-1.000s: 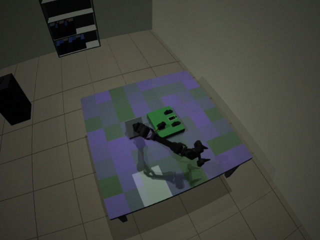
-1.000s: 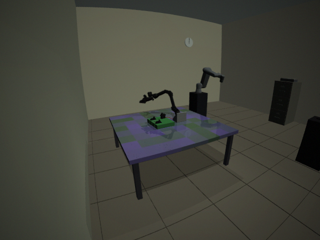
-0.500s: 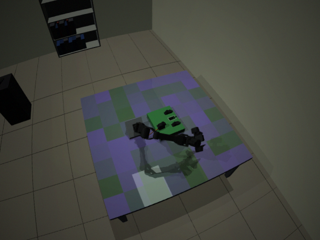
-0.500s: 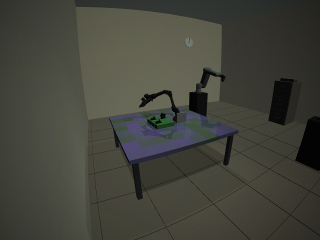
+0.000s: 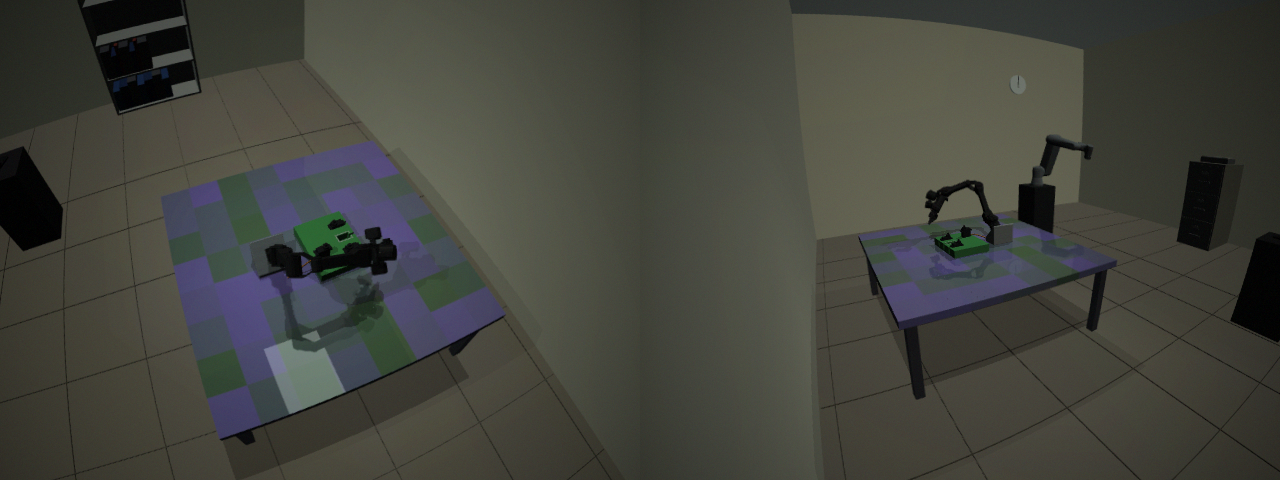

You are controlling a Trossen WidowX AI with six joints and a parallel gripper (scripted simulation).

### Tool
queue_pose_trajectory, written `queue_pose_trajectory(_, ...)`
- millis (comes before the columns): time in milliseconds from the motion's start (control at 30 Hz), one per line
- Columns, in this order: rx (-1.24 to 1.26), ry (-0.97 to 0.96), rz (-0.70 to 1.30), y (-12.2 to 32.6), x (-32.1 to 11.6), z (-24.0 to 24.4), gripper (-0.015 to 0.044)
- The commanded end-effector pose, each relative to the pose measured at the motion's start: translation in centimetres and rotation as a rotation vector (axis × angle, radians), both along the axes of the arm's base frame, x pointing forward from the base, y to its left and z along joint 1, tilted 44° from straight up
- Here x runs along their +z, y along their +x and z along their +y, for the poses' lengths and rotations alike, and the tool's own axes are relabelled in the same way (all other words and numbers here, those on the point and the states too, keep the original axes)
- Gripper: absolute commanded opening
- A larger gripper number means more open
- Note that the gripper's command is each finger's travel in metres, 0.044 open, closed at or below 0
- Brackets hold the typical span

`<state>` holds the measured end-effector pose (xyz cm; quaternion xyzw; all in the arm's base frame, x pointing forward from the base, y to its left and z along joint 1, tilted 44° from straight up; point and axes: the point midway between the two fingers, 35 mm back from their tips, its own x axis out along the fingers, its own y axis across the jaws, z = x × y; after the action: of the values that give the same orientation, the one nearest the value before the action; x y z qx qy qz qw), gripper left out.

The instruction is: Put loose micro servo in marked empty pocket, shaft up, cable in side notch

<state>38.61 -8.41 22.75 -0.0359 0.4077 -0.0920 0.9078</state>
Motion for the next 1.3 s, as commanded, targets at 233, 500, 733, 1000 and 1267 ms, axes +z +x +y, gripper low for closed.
queue_pose_trajectory(233, -0.055, -0.004, 0.346, -5.3, -7.2, 6.3, 0.0440)
queue_pose_trajectory(500, -0.089, -0.126, 0.557, -10.6, -10.2, 9.3, 0.0440)
queue_pose_trajectory(733, -0.105, -0.293, 0.681, -15.0, -11.2, 10.4, 0.0440)
queue_pose_trajectory(1000, -0.103, -0.538, 0.752, -19.3, -10.7, 10.4, 0.0440)
queue_pose_trajectory(1267, -0.100, -0.586, 0.755, -19.9, -10.7, 10.1, 0.0440)
